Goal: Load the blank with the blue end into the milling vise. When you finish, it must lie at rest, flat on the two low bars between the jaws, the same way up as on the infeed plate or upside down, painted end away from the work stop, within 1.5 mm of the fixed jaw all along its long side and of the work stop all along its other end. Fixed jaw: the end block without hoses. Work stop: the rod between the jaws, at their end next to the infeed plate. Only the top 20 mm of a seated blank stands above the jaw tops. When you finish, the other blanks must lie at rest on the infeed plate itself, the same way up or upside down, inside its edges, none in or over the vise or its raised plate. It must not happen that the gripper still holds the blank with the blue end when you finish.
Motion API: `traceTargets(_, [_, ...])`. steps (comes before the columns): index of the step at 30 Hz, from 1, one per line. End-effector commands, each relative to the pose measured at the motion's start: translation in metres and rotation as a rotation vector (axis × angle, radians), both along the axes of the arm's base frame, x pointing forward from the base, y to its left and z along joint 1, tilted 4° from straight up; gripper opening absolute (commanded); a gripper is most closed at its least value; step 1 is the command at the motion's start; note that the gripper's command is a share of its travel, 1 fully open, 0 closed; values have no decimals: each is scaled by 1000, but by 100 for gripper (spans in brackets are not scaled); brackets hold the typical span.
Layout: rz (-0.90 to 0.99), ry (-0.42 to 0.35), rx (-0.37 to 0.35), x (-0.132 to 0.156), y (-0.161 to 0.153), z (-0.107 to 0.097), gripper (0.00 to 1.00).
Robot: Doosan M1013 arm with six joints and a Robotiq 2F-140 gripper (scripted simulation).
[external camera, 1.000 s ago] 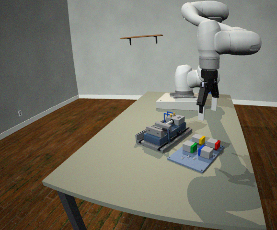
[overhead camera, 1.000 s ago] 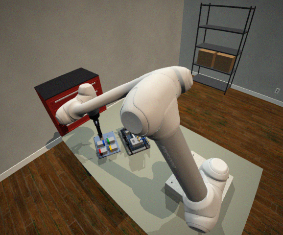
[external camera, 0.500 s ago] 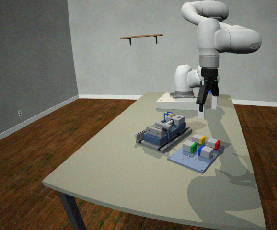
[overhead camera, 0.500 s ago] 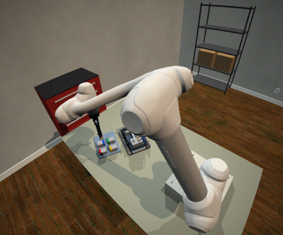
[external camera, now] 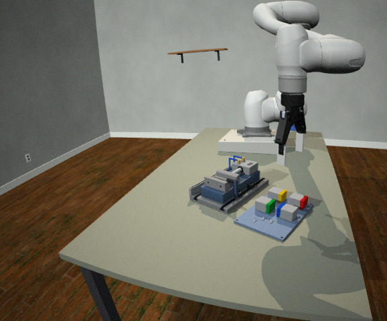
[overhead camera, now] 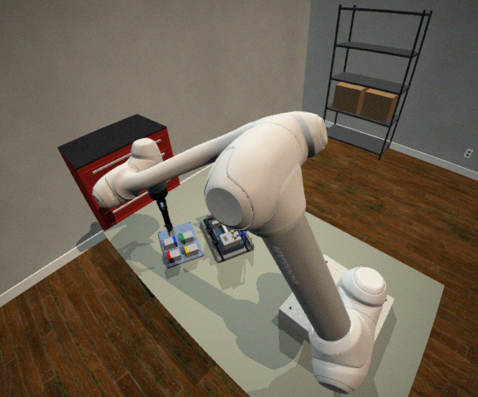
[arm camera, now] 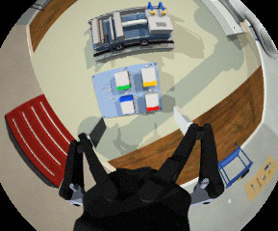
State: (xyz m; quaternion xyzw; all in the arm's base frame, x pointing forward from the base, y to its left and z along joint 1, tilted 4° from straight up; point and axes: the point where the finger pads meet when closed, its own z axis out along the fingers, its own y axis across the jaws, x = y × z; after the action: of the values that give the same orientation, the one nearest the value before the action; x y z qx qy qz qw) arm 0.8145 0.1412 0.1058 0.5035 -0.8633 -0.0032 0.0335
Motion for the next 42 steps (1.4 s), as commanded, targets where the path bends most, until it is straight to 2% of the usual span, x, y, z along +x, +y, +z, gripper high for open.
traceTargets(1, [0, 0, 0, 0, 0, 1, 100])
traceTargets(17, [0, 0, 0, 39, 42, 3, 100])
traceTargets(42, [0, 0, 0, 31, 34, 2, 100])
